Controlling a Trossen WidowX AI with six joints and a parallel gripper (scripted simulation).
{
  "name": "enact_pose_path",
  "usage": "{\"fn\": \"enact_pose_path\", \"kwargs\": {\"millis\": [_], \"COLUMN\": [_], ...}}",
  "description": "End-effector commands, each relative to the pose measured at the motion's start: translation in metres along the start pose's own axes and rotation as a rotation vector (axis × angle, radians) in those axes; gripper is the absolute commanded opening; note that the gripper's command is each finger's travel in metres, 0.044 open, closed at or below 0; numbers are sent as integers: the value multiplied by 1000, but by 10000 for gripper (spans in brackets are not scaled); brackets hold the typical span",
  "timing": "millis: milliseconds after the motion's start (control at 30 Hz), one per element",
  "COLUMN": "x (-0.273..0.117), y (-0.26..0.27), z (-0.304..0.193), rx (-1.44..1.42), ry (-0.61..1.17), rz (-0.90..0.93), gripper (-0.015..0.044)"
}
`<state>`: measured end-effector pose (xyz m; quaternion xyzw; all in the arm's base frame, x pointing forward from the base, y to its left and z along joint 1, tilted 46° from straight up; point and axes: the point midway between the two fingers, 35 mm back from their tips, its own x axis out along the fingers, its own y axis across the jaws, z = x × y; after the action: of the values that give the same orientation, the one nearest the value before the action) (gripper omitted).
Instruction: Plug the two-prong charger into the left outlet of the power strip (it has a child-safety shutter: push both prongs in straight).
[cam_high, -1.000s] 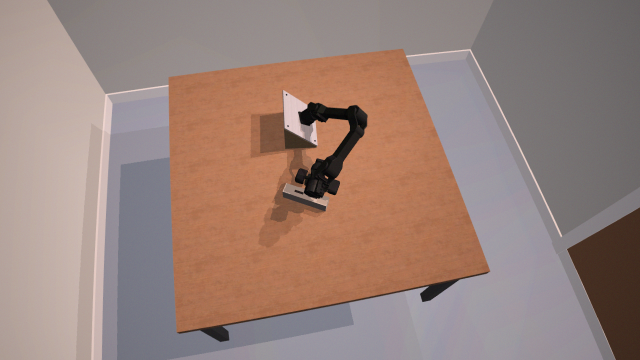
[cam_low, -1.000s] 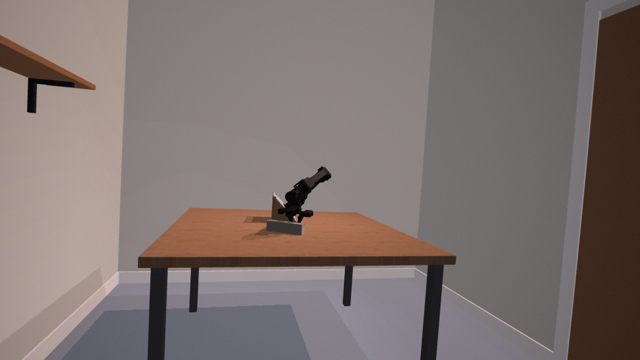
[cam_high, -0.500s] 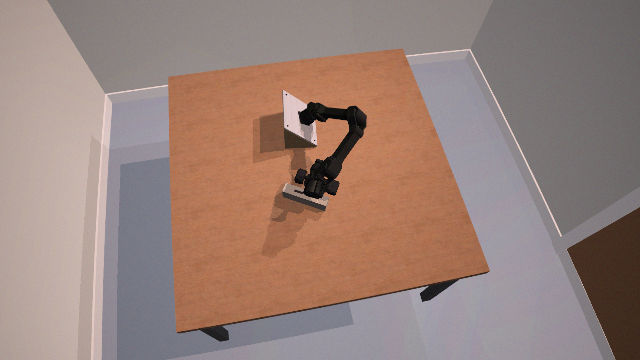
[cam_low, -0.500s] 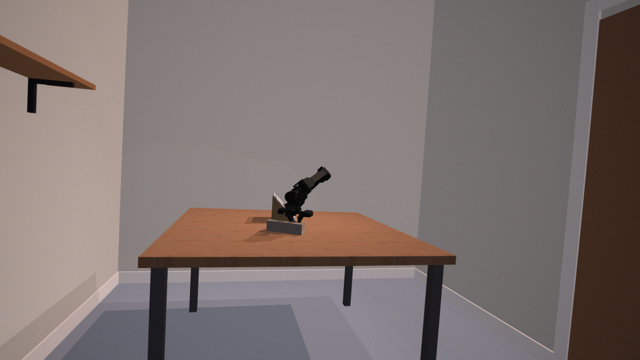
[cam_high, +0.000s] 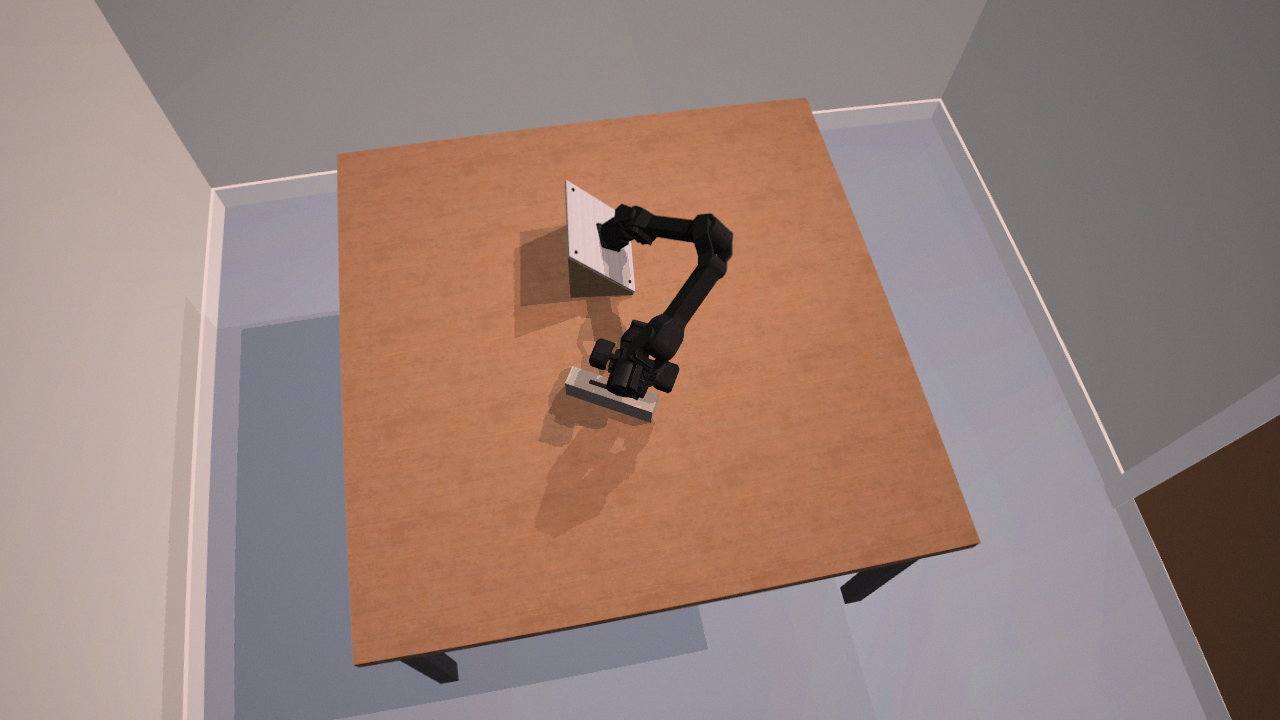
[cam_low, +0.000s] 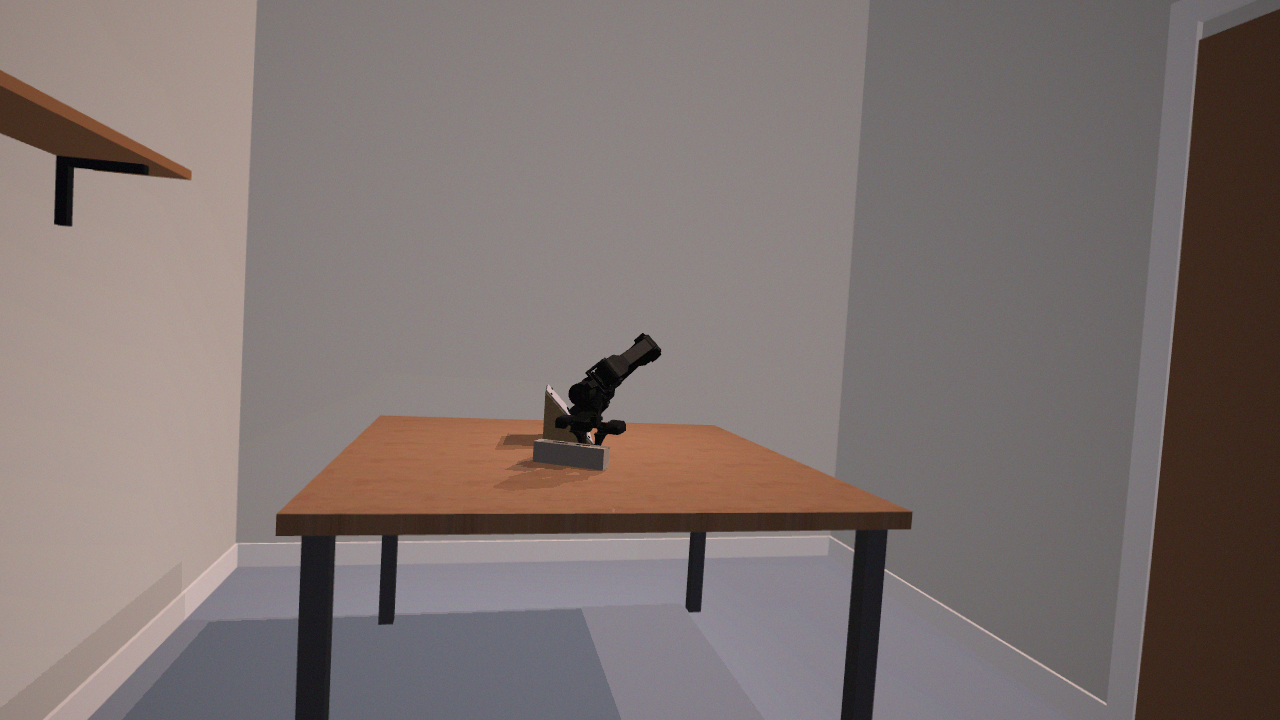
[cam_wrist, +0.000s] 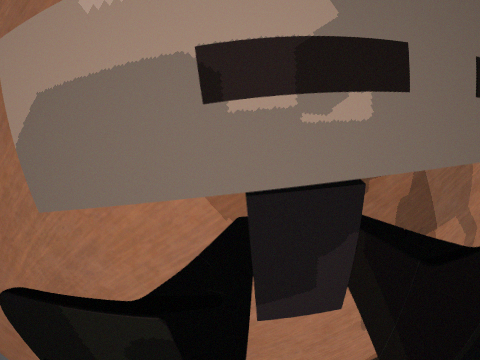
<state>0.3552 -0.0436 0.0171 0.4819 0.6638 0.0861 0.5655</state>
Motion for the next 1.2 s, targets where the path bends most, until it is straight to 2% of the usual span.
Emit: {"fn": "enact_pose_path", "kwargs": {"millis": [0, 1167], "x": [-1, -1], "y": [1, 1], "z": [7, 10], "rx": [-18, -19], "ry": [-17, -17], "rz": [1, 1], "gripper": [0, 0]}}
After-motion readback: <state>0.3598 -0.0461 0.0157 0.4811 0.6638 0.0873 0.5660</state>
